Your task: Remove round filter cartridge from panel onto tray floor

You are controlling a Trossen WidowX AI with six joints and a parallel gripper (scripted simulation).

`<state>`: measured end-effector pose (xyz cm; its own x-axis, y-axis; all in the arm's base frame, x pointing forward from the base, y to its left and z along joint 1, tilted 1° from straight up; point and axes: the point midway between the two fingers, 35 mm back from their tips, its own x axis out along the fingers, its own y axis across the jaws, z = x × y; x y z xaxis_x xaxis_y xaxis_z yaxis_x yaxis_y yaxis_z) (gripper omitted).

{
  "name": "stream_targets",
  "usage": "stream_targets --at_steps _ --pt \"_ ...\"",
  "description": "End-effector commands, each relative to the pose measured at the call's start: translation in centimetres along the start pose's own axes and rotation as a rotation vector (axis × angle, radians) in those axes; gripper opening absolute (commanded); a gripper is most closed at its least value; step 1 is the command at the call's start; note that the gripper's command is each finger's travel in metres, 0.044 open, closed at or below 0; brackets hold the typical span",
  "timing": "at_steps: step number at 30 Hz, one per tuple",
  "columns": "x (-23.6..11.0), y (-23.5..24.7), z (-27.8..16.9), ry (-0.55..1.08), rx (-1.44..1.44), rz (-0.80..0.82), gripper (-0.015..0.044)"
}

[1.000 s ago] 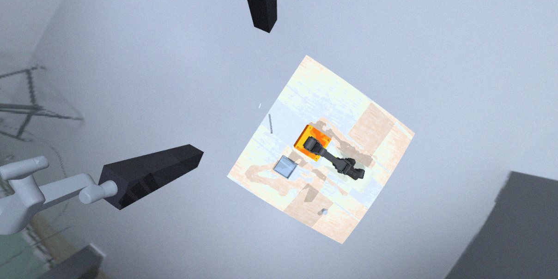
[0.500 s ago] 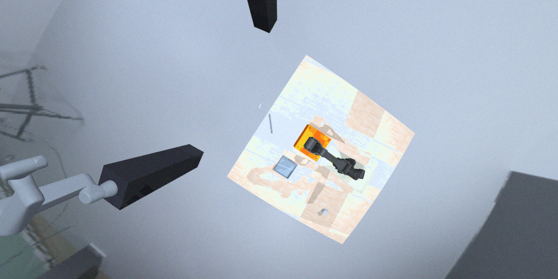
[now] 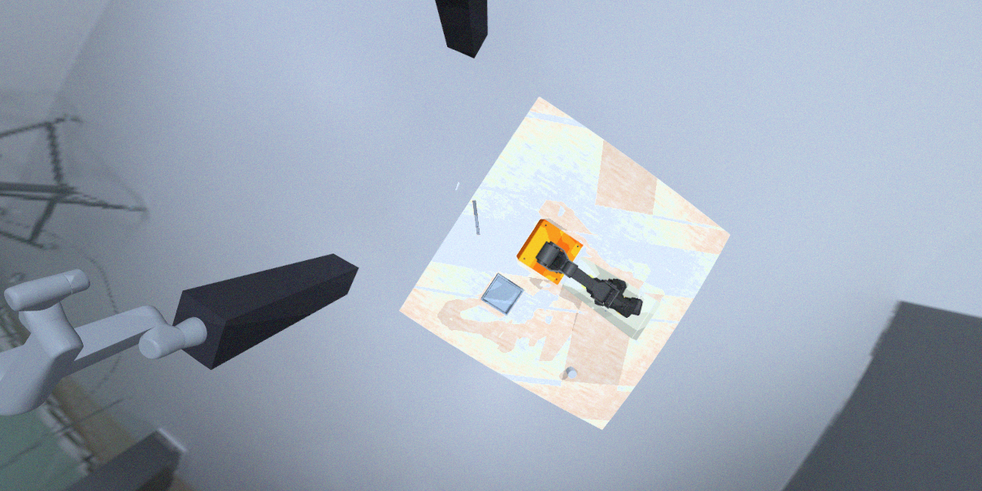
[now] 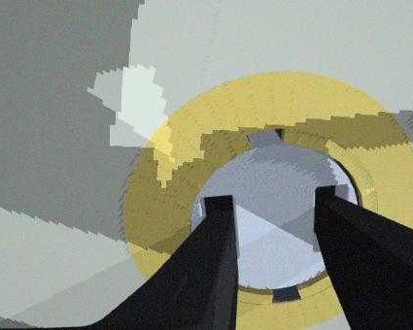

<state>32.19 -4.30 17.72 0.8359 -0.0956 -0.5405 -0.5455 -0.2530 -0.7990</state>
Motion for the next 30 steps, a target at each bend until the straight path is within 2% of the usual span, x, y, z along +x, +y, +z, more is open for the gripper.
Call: stream_targets --at_steps 1,12,14,19,30 --pt "0.32 0.01 0.06 -0.004 0.001 0.0 0.0115" --pt "0.05 0.02 0.0 0.0 0.0 0.001 0.0055" --pt "0.05 0.02 0.0 0.0 0.0 0.001 0.0003" --pt "0.2 0.02 0.03 -0.002 0.064 0.001 0.0" --pt "0.42 0.01 0.06 -0.003 0.438 0.001 0.0"
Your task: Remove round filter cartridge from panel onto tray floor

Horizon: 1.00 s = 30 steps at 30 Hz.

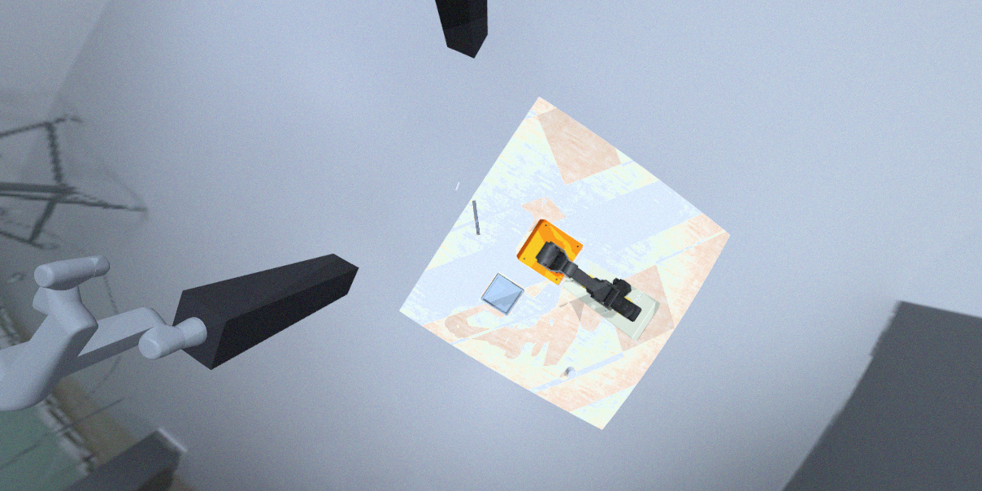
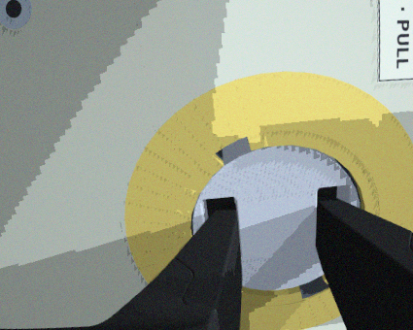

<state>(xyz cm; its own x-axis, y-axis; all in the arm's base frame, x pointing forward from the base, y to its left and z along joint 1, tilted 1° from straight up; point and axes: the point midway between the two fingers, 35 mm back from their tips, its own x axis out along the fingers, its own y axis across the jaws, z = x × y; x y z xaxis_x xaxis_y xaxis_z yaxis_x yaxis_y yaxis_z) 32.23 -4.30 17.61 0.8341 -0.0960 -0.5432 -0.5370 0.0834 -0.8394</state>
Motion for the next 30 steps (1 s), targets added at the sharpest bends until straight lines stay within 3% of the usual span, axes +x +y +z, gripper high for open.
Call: stream_targets --at_steps 1,30 --pt "0.33 -0.04 0.06 -0.004 0.132 -0.002 0.0" --pt "0.36 -0.04 0.06 -0.005 1.144 0.001 0.0"
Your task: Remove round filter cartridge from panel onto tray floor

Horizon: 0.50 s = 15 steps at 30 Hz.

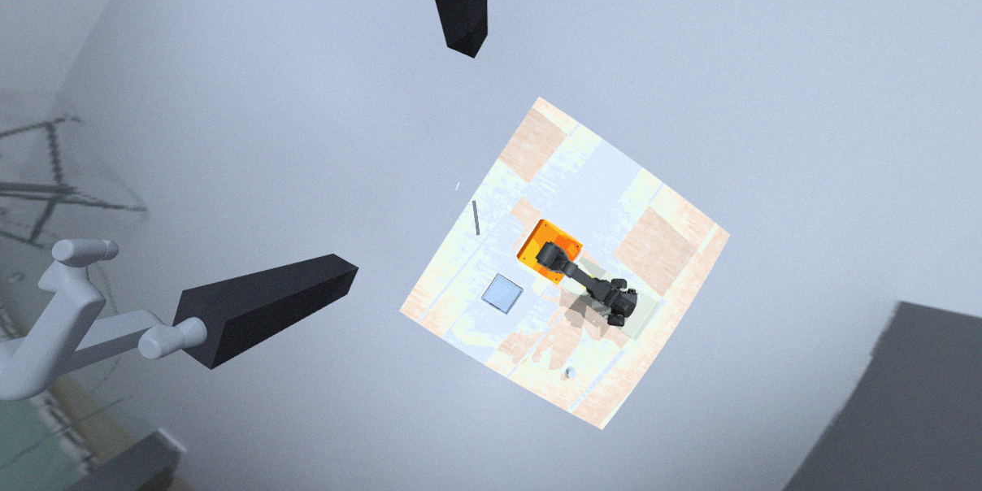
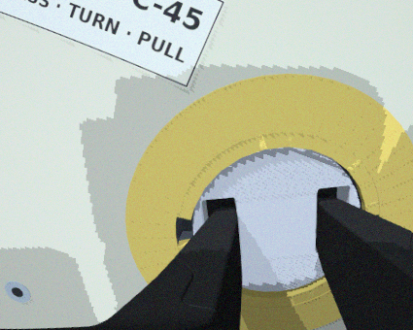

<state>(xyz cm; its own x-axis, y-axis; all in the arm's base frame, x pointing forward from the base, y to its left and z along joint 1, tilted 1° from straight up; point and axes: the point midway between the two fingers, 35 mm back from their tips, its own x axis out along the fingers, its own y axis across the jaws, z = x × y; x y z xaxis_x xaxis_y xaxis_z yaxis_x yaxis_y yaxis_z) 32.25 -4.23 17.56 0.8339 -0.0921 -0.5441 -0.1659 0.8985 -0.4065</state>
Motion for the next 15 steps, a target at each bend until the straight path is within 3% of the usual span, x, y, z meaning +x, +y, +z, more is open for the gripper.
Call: stream_targets --at_steps 1,8,15 --pt "0.3 -0.1 0.1 -0.003 0.137 -0.001 0.0" --pt "0.3 -0.1 0.1 -0.003 0.187 -0.001 0.0" --pt "-2.3 -0.2 0.3 -0.001 0.17 -0.001 0.0"
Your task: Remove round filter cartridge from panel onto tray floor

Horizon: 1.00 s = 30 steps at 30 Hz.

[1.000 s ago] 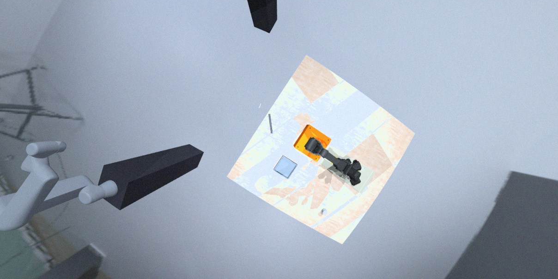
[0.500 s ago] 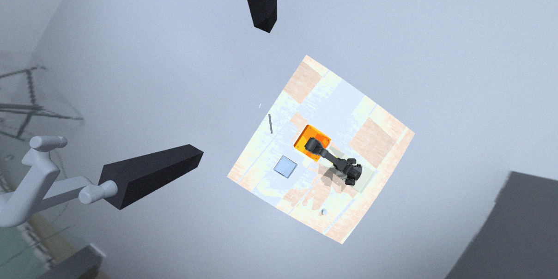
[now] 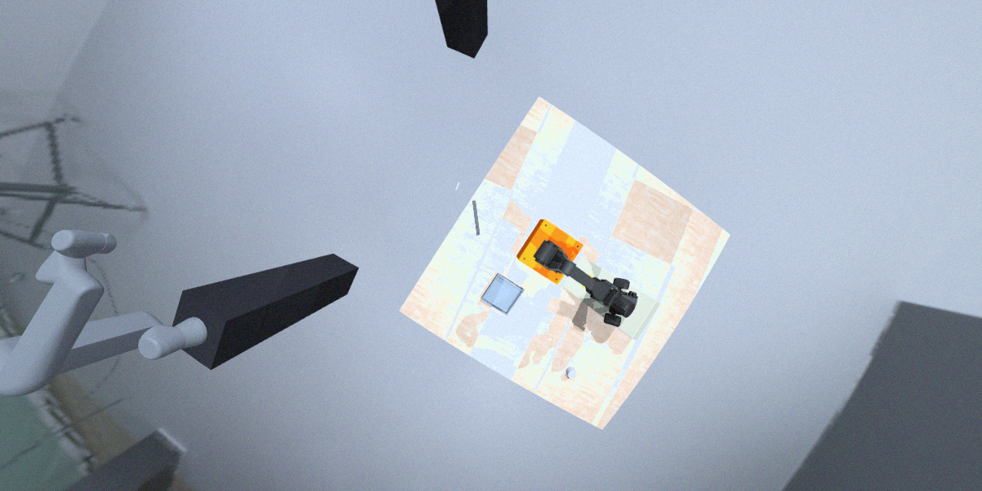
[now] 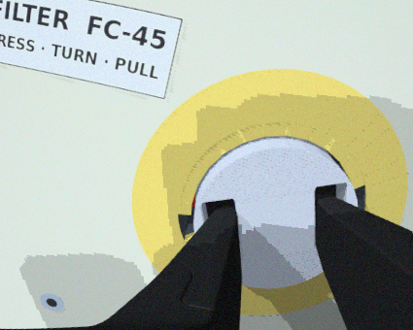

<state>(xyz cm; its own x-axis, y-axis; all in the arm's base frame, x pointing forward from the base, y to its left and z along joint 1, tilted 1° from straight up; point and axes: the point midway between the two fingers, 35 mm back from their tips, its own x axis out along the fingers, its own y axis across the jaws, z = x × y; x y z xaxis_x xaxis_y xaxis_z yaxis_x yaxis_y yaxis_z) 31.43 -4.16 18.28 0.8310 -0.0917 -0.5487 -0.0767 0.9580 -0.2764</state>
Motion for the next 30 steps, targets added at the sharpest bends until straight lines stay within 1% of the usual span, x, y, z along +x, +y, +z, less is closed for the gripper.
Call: stream_targets --at_steps 1,12,17,30 --pt "-1.7 -0.1 0.2 -0.006 -0.002 -0.002 0.0" --pt "-6.1 0.1 -0.1 -0.003 -0.031 -0.001 0.0" --pt "-6.2 0.2 -0.6 -0.003 -0.032 -0.001 0.0" --pt "-5.7 1.8 -4.9 -0.002 -0.032 -0.001 0.0"
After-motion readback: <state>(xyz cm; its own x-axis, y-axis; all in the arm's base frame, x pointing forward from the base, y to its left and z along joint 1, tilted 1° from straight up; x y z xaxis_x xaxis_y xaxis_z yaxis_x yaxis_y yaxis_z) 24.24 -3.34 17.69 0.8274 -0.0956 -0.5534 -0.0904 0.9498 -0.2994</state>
